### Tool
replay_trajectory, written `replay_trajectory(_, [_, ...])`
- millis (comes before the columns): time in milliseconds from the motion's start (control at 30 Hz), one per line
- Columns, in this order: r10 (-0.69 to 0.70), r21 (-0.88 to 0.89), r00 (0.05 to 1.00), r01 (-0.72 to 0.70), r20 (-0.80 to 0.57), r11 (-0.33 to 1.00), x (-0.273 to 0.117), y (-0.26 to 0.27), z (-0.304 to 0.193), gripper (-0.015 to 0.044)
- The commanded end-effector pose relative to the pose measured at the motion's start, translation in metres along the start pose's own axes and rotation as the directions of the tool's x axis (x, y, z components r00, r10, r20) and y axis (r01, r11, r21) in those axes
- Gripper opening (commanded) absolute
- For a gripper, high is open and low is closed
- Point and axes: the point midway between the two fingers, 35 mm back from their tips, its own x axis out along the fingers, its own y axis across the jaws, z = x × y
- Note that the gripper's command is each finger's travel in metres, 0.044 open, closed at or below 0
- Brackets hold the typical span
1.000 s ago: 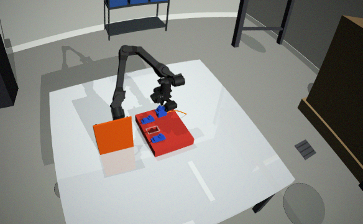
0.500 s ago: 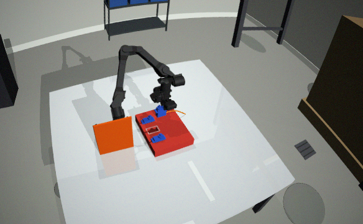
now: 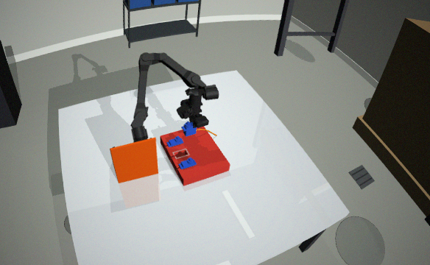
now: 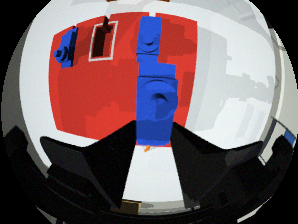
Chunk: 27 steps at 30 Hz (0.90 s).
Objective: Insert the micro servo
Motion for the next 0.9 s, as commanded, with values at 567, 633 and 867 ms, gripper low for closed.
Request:
replay_trajectory(567, [0.001, -0.005, 1.0, -0.001, -0.008, 1.0, -0.003, 0.0, 0.009, 0.0])
replay_trajectory(633, [0.001, -0.005, 1.0, -0.001, -0.008, 1.0, -0.003, 0.001, 0.01, 0.0])
replay_trajectory(867, [0.001, -0.004, 1.0, -0.001, -0.008, 1.0, -0.003, 0.001, 0.014, 0.0])
